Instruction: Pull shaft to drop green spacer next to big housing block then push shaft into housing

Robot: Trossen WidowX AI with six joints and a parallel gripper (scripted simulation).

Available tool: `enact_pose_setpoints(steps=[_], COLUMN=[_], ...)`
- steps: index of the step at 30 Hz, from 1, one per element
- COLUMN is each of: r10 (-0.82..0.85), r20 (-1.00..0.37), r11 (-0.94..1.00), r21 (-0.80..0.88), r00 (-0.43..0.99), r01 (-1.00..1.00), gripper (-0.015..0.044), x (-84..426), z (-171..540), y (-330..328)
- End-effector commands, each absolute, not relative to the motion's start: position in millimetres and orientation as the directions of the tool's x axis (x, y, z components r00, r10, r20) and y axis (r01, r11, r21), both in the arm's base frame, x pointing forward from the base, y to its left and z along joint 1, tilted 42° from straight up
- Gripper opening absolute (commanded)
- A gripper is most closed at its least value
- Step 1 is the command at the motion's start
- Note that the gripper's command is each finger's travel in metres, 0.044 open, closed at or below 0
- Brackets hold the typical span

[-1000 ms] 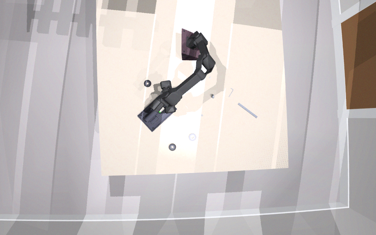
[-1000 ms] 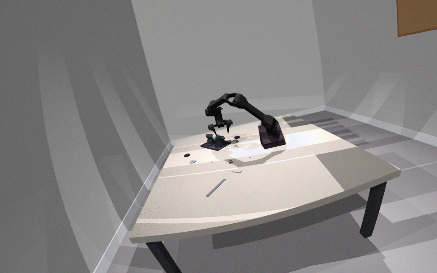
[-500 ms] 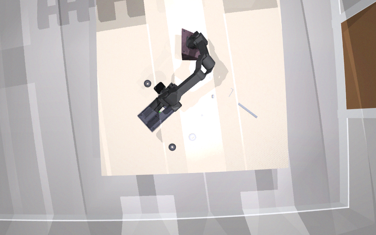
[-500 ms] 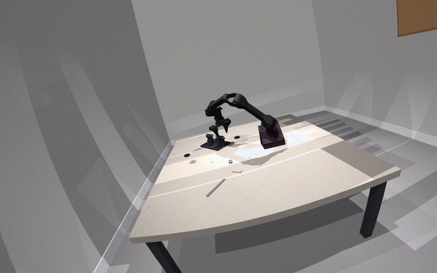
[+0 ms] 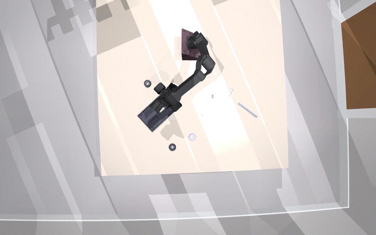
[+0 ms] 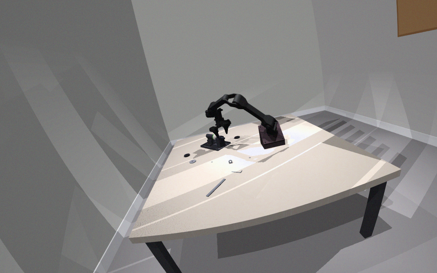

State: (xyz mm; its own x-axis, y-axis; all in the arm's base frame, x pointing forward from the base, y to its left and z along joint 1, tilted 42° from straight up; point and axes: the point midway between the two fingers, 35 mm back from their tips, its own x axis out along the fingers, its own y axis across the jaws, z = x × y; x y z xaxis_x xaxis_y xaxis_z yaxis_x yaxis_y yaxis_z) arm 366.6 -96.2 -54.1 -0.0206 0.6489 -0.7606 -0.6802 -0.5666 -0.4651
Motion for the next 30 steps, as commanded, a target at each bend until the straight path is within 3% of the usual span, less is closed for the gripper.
enact_pose_setpoints(steps=[1, 30], r10=[0.654, 0.655], r20=[-0.756, -0.755], r11=[-0.562, -0.561], r21=[-0.466, -0.467], r00=[-0.022, -0.022], r01=[-0.684, -0.683], gripper=[0.0440, 0.0440], x=[367, 366], z=[-59, -77], y=[-90, -72])
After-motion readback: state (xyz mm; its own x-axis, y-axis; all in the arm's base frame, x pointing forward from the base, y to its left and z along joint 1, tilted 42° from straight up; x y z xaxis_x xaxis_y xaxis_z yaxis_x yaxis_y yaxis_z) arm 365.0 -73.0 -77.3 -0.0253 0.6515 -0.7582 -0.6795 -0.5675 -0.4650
